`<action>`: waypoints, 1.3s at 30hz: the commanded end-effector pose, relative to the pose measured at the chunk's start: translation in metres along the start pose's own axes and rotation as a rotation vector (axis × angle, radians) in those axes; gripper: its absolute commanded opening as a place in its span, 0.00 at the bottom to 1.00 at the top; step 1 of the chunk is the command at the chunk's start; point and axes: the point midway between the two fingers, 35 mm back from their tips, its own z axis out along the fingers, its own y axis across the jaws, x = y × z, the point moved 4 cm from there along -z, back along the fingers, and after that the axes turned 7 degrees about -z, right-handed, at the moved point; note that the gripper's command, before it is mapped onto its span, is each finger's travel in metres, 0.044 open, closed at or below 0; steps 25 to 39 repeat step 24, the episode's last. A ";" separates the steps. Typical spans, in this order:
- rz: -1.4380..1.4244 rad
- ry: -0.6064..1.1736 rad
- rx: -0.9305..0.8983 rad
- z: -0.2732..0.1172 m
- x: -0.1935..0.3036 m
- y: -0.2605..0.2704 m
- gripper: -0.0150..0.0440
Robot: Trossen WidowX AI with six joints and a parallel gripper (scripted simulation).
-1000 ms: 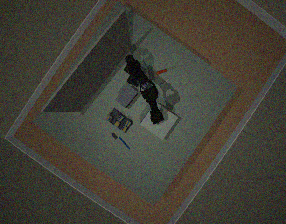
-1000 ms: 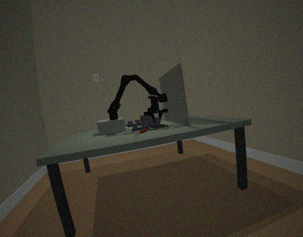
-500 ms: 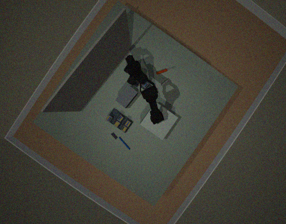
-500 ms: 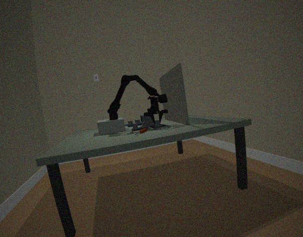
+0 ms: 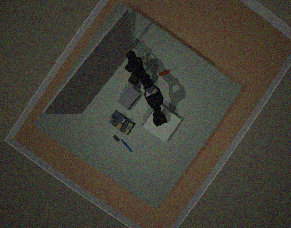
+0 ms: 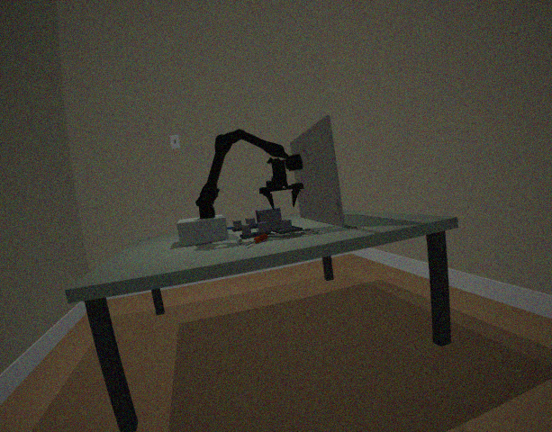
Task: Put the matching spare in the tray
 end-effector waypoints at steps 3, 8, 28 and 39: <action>-0.005 0.008 0.018 -0.031 -0.001 0.001 1.00; 0.000 0.028 0.039 -0.030 0.002 -0.002 1.00; 0.000 0.028 0.039 -0.030 0.002 -0.002 1.00; 0.000 0.028 0.039 -0.030 0.002 -0.002 1.00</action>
